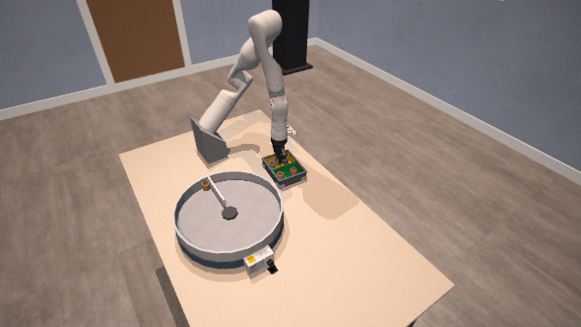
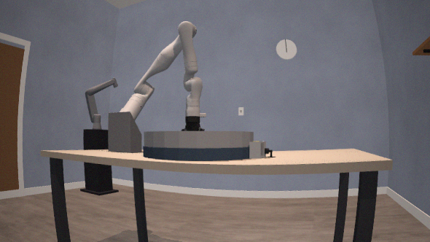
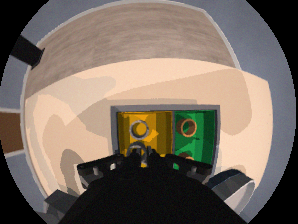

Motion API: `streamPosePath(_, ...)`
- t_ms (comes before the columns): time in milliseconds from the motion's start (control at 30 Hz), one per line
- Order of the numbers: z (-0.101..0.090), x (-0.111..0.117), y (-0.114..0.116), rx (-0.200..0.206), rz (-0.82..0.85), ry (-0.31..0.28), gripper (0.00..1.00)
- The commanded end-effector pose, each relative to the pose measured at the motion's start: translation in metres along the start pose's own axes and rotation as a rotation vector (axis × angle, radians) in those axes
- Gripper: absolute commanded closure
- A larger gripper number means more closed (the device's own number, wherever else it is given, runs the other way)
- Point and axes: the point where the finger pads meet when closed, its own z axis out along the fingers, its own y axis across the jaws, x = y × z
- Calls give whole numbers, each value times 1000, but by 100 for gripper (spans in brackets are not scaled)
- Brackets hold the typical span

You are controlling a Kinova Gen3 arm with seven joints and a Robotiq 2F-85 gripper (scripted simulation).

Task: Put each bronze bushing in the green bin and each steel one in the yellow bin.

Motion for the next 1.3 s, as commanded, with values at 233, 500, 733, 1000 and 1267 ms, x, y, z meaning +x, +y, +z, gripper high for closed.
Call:
streamPosePath(233,6,1,0,-1,-1,0,100)
streamPosePath(500,10,1,-1,-1,-1,0,100)
streamPosePath(733,12,1,-1,-1,0,0,100)
streamPosePath(1000,12,0,0,-1,-2,-1,100)
streamPosePath(1267,12,0,0,-1,-4,-1,84)
